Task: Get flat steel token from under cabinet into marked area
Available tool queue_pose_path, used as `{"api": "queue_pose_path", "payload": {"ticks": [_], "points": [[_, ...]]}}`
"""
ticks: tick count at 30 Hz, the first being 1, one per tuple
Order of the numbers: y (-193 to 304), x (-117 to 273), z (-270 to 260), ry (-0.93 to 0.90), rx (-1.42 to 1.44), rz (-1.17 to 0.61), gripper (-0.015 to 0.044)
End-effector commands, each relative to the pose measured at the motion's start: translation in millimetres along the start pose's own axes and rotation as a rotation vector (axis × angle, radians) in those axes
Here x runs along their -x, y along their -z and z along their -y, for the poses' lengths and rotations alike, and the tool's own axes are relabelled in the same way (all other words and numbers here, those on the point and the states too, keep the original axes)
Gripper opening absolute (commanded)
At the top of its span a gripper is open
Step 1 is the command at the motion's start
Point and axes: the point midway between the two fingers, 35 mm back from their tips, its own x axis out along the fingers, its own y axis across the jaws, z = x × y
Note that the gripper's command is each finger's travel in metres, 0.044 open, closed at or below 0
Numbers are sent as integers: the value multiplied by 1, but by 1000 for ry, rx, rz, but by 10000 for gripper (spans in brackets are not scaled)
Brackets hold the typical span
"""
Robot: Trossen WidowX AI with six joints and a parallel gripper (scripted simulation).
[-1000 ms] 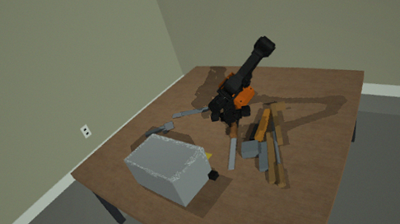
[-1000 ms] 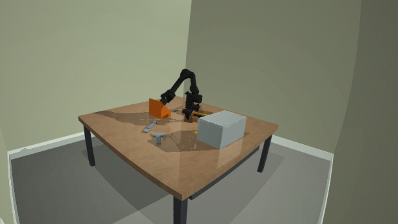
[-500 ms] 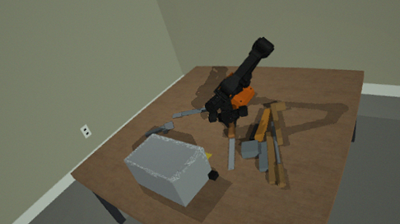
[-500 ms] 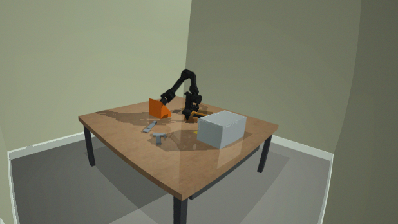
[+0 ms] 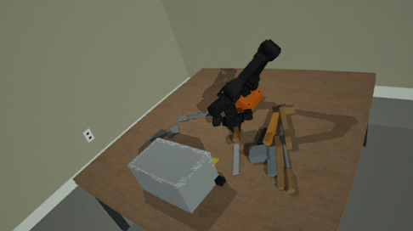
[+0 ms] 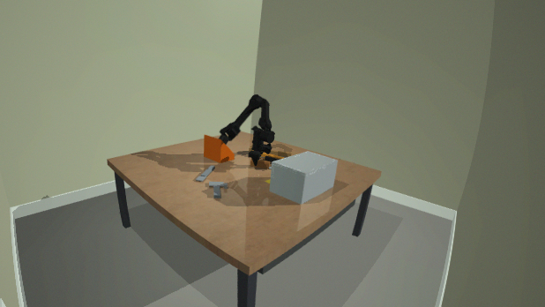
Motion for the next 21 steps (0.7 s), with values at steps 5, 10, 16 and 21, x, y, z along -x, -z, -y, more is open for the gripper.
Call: {"api": "queue_pose_path", "payload": {"ticks": [5, 10, 16, 21], "points": [[1, 2, 9, 5, 0, 3, 0], [2, 2, 14, 5, 2, 3, 0], [4, 2, 20, 5, 3, 3, 0], [5, 2, 25, 6, 3, 3, 0]]}}
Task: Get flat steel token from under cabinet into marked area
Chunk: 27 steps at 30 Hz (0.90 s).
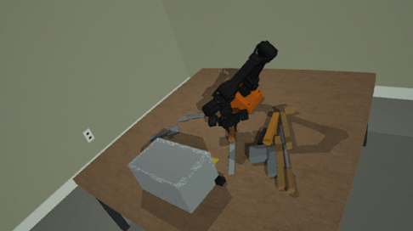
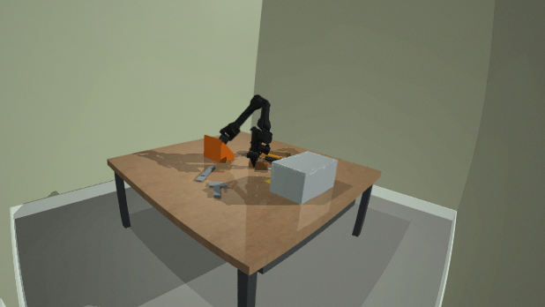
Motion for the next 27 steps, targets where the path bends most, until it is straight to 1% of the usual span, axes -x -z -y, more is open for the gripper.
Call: {"api": "queue_pose_path", "payload": {"ticks": [1, 27], "points": [[0, 2, 5, 5, -2, 3, 0], [8, 2, 31, 7, -1, 3, 0]]}}
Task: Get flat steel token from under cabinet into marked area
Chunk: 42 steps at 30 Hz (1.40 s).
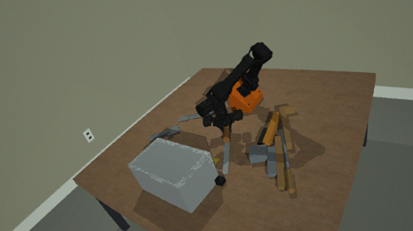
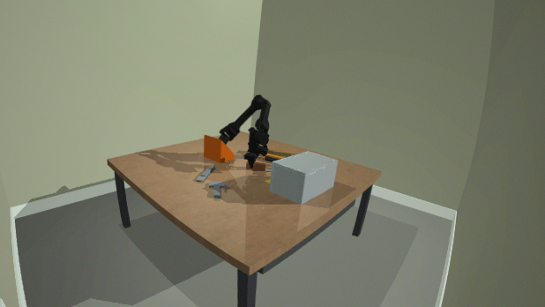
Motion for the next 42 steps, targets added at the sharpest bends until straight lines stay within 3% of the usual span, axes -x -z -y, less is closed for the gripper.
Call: {"api": "queue_pose_path", "payload": {"ticks": [1, 42], "points": [[0, 2, 6, 7, -2, 3, 0], [31, 2, 48, 10, -1, 2, 0]]}}
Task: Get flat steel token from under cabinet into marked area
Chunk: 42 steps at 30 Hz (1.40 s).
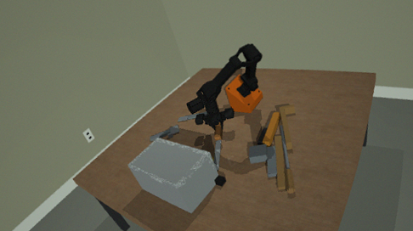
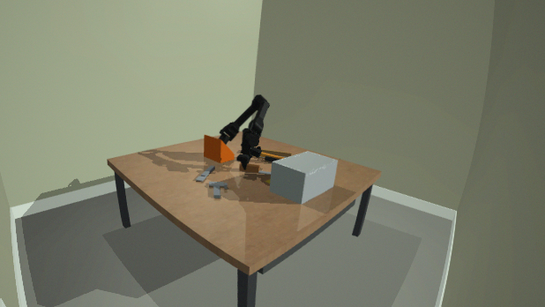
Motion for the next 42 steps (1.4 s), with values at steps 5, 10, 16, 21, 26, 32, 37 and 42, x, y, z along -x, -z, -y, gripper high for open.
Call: {"api": "queue_pose_path", "payload": {"ticks": [5, 10, 16, 21, 26, 32, 37, 42], "points": [[6, 2, 9, 6, -1, 3, 0], [9, 2, 14, 7, -1, 3, 0], [14, 2, 20, 7, -1, 2, 0], [18, 2, 25, 7, -1, 2, 0], [22, 2, 29, 8, -1, 2, 0], [26, 2, 35, 8, -1, 2, 0], [30, 2, 40, 8, -1, 2, 0], [34, 2, 44, 9, -1, 2, 0]]}}
